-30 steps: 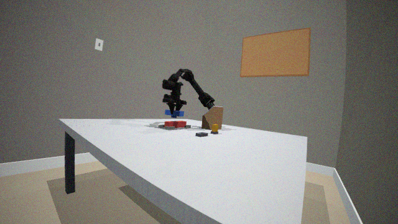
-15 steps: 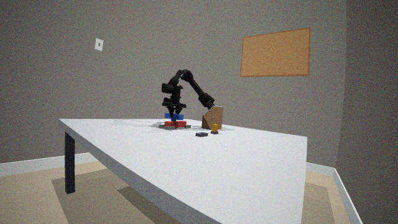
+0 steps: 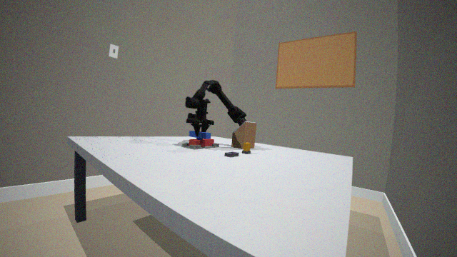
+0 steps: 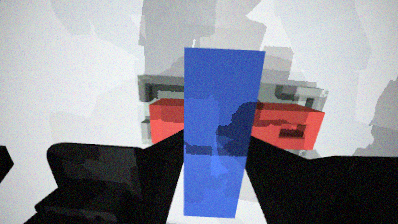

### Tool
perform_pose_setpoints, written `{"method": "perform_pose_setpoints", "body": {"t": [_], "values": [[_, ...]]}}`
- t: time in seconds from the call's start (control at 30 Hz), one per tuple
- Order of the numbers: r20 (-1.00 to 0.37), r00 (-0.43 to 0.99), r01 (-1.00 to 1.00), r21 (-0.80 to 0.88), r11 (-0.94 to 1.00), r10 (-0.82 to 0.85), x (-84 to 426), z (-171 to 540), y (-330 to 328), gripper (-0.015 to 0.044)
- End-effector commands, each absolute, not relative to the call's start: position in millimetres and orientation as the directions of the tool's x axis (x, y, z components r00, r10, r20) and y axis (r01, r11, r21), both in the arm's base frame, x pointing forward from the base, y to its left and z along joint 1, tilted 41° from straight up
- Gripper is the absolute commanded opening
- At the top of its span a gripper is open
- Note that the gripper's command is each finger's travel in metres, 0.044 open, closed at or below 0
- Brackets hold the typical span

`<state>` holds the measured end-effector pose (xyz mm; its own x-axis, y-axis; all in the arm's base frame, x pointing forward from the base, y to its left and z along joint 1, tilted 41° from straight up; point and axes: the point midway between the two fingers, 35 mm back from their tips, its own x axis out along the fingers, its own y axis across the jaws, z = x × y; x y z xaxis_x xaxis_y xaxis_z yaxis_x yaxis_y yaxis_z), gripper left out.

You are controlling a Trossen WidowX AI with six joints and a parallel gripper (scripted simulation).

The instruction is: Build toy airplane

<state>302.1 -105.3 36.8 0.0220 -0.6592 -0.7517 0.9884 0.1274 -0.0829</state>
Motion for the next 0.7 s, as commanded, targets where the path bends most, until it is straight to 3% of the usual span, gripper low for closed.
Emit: {"method": "perform_pose_setpoints", "body": {"t": [0.0,0.1,0.6,0.67], "values": [[-0.752,0.022,0.988,-0.082,0.127,-0.659,302.2,37.0,-105.3,0.0109],[-0.752,0.022,0.988,-0.082,0.127,-0.659,302.2,37.0,-105.3,0.0030],[-0.752,0.022,0.988,-0.082,0.127,-0.659,302.2,37.0,-105.3,0.0424],[-0.752,0.022,0.988,-0.082,0.127,-0.659,302.2,37.0,-105.3,0.0440]]}}
